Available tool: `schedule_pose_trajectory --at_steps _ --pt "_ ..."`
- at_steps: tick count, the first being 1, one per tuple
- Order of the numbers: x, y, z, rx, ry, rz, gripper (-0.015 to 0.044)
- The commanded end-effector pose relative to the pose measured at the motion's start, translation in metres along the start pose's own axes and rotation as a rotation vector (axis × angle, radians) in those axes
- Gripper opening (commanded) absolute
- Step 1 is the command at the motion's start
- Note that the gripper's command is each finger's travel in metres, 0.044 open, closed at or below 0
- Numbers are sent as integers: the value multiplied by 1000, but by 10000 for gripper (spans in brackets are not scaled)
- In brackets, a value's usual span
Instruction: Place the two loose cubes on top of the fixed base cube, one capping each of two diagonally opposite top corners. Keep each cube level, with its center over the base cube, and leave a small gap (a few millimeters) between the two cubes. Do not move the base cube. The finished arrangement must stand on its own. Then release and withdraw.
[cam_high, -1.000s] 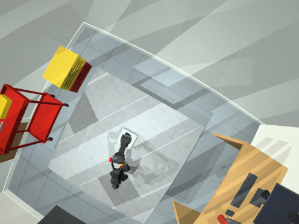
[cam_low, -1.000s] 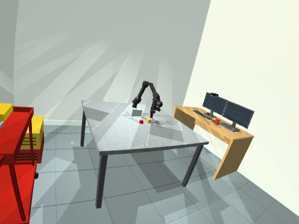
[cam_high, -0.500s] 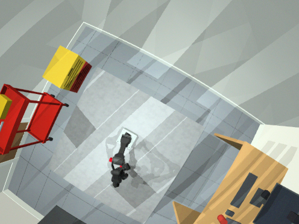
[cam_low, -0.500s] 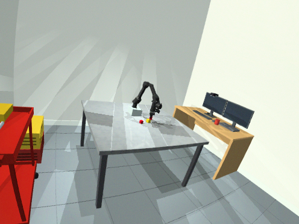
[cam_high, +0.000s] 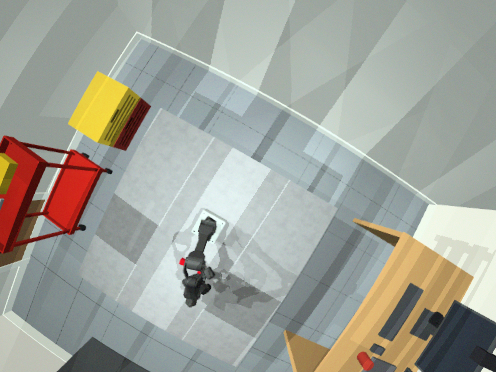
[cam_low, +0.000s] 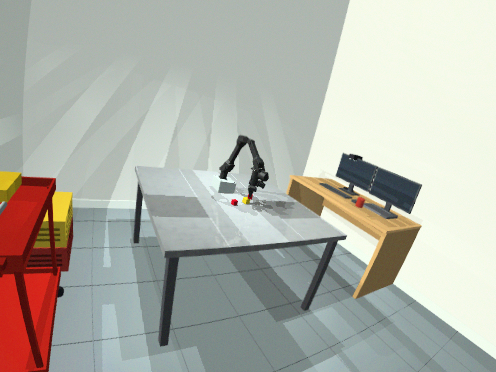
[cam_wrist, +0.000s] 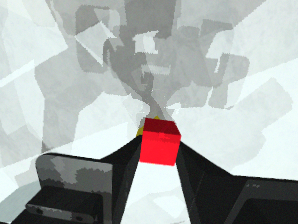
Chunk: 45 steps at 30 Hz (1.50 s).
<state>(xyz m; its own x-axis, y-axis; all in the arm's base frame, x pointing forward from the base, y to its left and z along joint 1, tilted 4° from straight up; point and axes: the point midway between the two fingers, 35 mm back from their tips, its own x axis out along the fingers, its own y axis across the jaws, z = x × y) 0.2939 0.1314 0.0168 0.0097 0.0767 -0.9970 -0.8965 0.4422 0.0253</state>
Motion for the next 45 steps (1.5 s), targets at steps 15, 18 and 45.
schedule_pose_trajectory --at_steps 15,18,45 --pt "-8 0 0 0 0 0 205" --pt "-11 0 0 0 0 0 205" --pt "-33 -15 -13 363 3 -1 265"
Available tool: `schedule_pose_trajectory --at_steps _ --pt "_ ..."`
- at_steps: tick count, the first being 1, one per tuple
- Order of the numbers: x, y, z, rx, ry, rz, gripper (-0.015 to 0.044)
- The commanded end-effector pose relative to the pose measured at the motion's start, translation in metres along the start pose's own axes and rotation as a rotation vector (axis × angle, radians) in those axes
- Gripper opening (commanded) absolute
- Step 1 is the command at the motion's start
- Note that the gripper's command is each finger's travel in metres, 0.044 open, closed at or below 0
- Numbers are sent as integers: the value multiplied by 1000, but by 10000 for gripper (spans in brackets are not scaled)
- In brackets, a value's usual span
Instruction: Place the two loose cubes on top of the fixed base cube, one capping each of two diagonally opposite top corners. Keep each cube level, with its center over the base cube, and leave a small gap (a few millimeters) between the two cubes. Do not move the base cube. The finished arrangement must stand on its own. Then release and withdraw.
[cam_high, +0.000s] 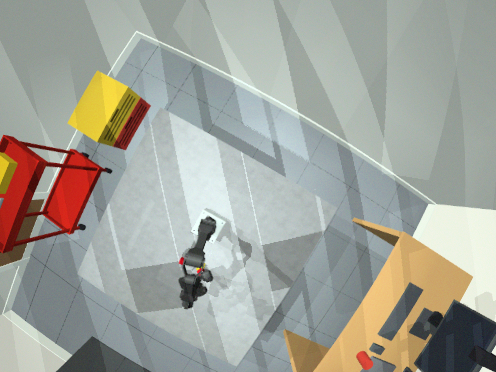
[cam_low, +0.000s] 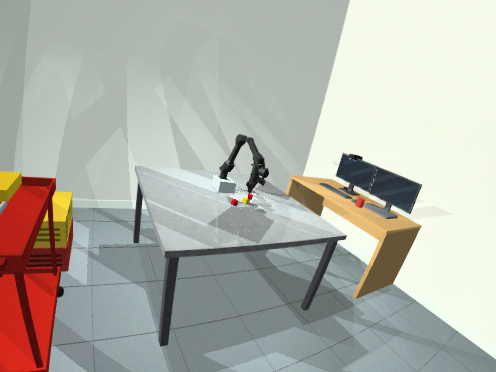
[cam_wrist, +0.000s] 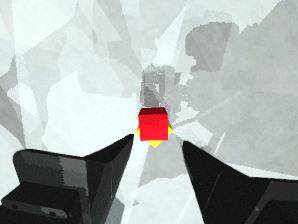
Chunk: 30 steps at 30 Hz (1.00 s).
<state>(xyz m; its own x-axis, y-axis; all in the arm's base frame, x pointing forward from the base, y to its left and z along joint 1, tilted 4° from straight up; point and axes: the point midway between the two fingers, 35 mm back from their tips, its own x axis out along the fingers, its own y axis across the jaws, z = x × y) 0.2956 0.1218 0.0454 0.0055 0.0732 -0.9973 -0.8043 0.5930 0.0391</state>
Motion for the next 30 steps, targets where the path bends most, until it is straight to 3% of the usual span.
schedule_pose_trajectory --at_steps 1,30 --pt "-5 -14 -7 251 -2 -2 265" --pt "-36 -95 -77 2162 -12 -6 265"
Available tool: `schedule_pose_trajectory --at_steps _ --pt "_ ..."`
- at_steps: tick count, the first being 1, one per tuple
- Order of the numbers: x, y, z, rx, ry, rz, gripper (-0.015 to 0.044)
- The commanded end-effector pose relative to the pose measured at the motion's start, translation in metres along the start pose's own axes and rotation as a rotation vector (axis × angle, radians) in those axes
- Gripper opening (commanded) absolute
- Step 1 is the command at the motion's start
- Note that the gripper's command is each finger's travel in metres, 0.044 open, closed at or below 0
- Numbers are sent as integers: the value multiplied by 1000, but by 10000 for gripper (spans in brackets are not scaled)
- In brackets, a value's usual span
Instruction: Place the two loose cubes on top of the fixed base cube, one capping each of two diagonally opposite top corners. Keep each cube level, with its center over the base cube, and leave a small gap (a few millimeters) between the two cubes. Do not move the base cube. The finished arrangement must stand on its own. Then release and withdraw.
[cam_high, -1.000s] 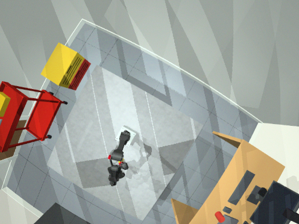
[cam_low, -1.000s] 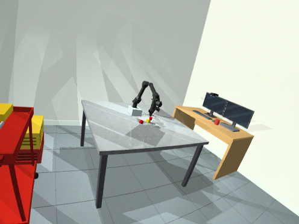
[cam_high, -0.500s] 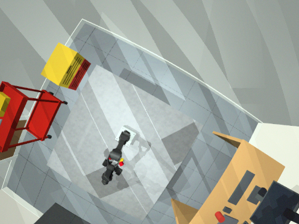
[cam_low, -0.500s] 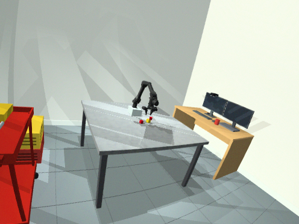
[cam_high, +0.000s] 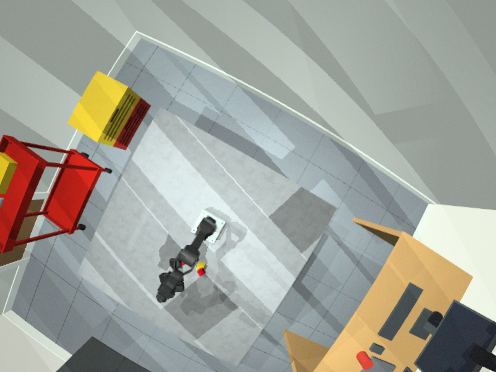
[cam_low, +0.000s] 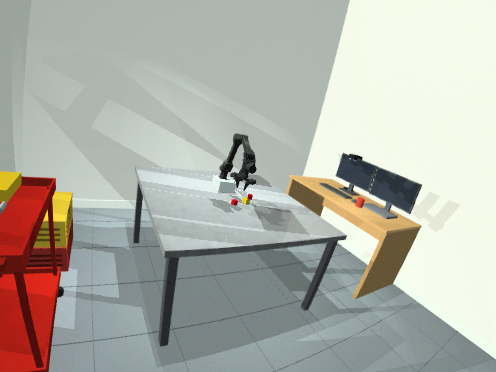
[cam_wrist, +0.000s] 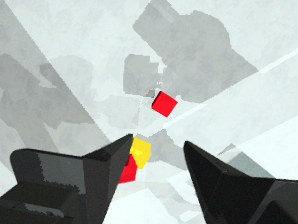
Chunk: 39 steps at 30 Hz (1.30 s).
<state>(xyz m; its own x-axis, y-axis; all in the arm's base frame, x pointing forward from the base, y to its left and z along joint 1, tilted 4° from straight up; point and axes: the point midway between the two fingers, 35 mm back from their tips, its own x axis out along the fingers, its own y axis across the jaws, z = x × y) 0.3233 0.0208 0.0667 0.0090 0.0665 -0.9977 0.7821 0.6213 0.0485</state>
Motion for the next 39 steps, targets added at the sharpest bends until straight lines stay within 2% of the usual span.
schedule_pose_trajectory --at_steps 1,13,20,39 --pt "-8 -11 19 383 -2 5 265" --pt "-7 -13 21 426 -2 5 265" --pt "52 -13 21 426 -2 5 265" --pt "78 -13 21 426 -1 5 265"
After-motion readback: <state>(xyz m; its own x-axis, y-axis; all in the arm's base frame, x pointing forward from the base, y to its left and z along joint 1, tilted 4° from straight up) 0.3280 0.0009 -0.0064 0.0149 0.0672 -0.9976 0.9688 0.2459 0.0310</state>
